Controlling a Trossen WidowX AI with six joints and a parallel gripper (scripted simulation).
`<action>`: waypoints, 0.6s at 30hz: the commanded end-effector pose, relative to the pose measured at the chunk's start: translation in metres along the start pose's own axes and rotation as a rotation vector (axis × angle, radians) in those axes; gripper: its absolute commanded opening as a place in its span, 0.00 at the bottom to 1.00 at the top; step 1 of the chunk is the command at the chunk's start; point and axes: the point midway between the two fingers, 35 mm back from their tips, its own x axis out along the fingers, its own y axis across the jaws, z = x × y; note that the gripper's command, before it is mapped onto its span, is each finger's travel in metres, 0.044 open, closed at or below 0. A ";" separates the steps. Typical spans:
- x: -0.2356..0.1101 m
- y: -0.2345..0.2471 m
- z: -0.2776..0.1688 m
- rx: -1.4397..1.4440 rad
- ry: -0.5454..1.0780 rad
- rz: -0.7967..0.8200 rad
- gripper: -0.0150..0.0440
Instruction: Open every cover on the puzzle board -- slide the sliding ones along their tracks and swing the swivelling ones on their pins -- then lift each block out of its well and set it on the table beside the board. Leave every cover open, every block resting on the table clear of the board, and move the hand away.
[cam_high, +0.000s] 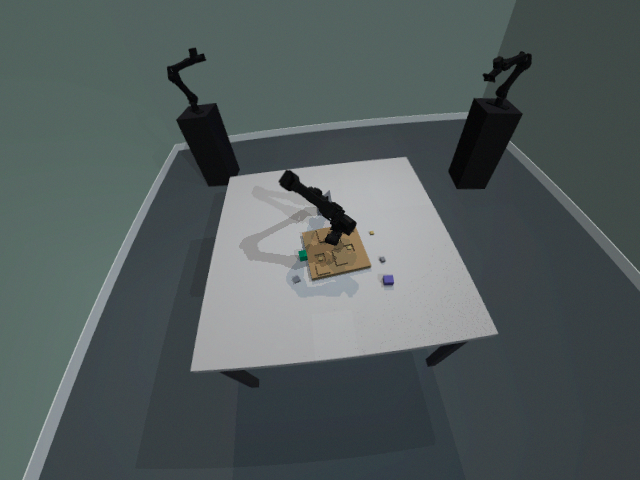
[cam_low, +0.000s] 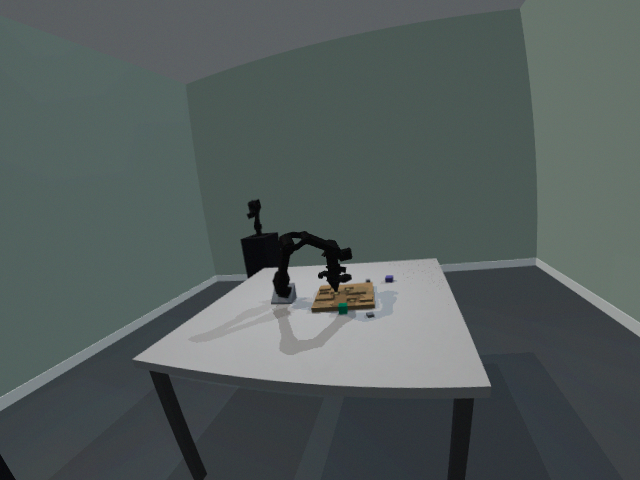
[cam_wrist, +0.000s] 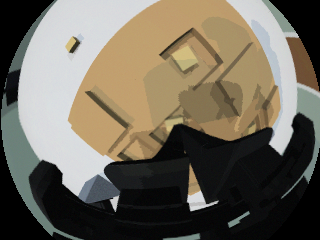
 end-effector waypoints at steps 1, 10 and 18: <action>0.008 0.002 -0.002 -0.011 0.012 0.003 0.25; 0.008 0.003 -0.002 -0.011 0.012 0.003 0.25; 0.010 -0.001 -0.009 -0.011 0.013 0.003 0.25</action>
